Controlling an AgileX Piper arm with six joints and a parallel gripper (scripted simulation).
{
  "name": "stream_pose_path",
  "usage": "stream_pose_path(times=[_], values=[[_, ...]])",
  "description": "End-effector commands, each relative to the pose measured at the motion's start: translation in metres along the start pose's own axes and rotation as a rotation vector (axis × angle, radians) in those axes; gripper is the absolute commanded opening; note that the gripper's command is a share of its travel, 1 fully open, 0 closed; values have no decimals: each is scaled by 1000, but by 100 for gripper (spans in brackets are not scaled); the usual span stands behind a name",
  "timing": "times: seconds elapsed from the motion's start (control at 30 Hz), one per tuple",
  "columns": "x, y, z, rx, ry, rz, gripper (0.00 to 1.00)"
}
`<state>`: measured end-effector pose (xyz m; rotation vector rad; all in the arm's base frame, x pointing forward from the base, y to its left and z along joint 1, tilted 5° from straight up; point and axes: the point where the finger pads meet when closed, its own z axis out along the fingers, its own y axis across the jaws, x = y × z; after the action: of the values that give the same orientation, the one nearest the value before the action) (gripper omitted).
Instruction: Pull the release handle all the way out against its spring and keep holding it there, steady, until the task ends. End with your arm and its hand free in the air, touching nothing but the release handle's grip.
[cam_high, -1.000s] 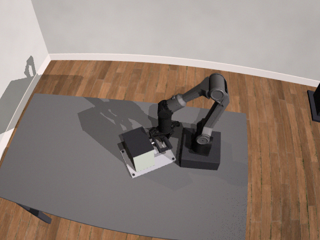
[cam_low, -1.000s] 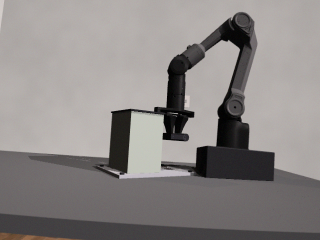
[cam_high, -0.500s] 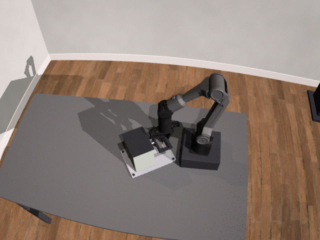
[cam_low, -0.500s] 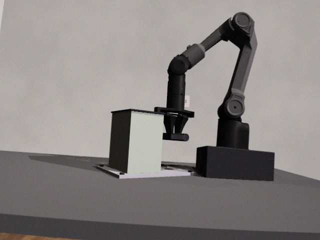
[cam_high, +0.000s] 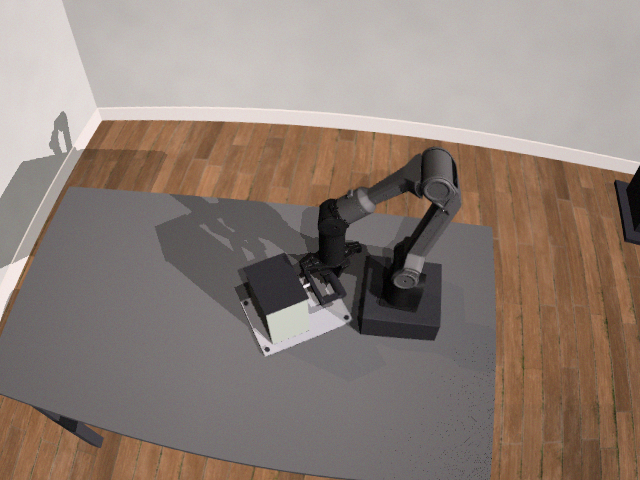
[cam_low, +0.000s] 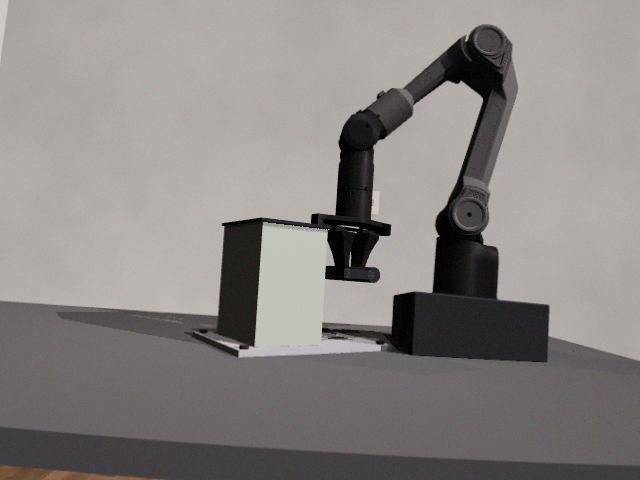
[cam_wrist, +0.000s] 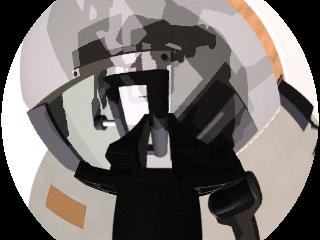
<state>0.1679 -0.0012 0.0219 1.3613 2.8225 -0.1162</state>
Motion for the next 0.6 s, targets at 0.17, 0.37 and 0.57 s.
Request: stream_pose_path(times=[0.17, 0.37, 0.57], values=[[0, -20, 0, 12, 1, -1, 0], [0, -30, 0, 13, 1, -1, 0], [0, -43, 0, 13, 1, -1, 0]])
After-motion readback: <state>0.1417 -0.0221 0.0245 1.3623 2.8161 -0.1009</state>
